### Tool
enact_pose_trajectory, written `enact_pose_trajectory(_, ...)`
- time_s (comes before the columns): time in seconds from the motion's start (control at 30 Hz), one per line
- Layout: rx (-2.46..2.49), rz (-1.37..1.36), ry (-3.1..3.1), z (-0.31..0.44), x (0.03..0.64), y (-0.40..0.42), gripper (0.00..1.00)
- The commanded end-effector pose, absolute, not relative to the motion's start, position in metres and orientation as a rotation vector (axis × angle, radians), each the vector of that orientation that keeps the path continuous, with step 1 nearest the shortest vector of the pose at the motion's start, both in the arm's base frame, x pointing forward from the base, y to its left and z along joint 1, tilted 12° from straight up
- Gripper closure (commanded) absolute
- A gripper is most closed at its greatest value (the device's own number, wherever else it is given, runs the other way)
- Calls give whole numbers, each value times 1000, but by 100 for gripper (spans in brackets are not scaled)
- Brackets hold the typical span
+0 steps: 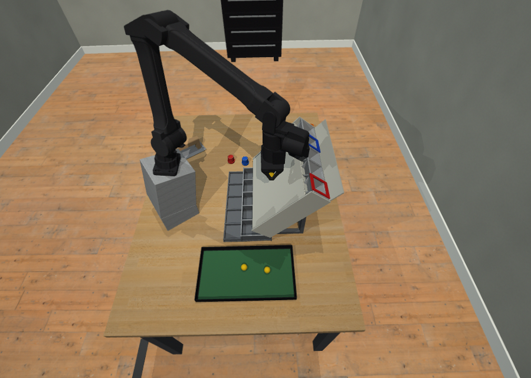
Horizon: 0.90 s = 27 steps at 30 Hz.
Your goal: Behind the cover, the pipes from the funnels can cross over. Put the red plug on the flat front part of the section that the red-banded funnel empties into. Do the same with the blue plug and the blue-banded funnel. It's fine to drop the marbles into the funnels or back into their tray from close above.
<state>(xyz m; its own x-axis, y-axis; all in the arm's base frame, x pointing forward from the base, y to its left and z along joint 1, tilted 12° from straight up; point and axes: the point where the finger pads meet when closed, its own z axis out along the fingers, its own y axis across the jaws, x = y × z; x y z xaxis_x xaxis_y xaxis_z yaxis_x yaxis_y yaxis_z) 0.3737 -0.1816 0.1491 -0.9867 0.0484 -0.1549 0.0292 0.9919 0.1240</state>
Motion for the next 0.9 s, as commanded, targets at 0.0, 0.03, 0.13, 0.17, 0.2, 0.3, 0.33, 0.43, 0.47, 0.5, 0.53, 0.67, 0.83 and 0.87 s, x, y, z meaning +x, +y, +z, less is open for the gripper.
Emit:
enact_pose_trajectory(0.0,70,151,2948,168,393,-191,100)
enact_pose_trajectory(0.03,59,153,2950,169,397,-188,100)
enact_pose_trajectory(0.13,58,154,2950,170,407,-188,100)
enact_pose_trajectory(0.17,58,154,2950,171,411,-188,100)
enact_pose_trajectory(0.2,58,154,2950,171,415,-188,100)
enact_pose_trajectory(0.3,58,154,2950,174,431,-189,100)
enact_pose_trajectory(0.33,58,154,2950,174,436,-189,100)
enact_pose_trajectory(0.43,58,155,2950,177,454,-189,100)
enact_pose_trajectory(0.47,58,155,2950,178,460,-189,100)
enact_pose_trajectory(0.5,58,155,2950,178,460,-189,100)
enact_pose_trajectory(0.53,58,155,2950,178,460,-189,100)
enact_pose_trajectory(0.67,58,156,2950,181,484,-190,100)
enact_pose_trajectory(0.83,58,157,2950,186,511,-191,100)
enact_pose_trajectory(0.87,58,157,2950,186,516,-191,100)
